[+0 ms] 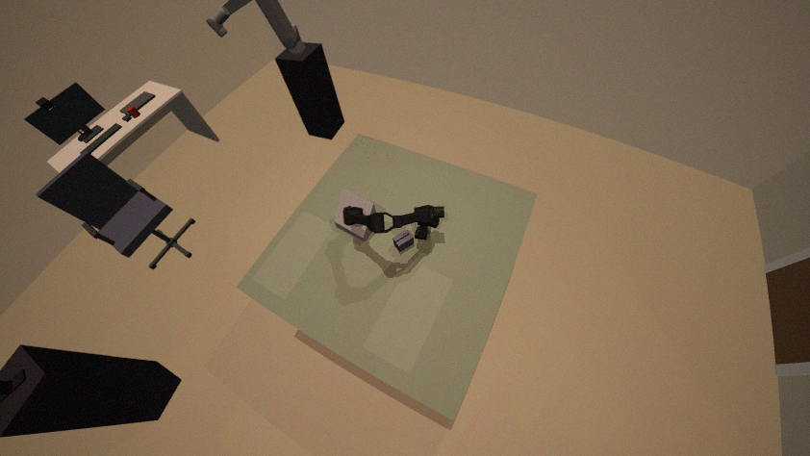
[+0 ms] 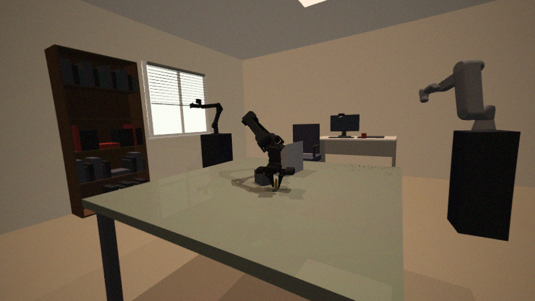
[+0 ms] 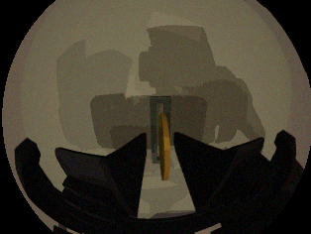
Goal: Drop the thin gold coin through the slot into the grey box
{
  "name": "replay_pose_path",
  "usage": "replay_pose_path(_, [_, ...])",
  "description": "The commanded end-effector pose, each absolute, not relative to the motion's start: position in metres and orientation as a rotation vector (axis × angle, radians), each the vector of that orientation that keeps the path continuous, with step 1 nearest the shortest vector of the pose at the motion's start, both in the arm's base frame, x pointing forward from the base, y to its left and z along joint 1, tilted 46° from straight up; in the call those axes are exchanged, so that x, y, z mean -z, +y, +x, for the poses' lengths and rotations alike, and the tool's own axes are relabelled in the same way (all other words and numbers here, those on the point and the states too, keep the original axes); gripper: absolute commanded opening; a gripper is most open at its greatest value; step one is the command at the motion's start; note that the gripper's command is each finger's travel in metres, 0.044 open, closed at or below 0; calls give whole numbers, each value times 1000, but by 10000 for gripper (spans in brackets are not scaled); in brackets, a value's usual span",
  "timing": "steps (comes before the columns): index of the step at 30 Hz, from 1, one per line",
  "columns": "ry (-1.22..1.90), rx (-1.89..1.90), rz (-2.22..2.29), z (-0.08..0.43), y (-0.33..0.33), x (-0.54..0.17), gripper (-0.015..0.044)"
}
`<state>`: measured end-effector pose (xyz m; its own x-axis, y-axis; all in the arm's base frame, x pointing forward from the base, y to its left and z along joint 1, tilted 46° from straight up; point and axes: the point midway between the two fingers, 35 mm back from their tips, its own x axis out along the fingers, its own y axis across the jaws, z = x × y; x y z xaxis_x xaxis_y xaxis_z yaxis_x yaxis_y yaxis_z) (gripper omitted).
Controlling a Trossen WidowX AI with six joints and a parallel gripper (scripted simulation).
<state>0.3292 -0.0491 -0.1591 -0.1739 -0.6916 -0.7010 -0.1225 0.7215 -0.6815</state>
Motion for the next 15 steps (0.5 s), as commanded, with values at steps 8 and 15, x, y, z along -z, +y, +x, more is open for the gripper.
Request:
replay_pose_path(8, [1696, 575, -666, 329, -50, 159, 0])
replay_pose_path(15, [1690, 572, -661, 329, -47, 158, 0])
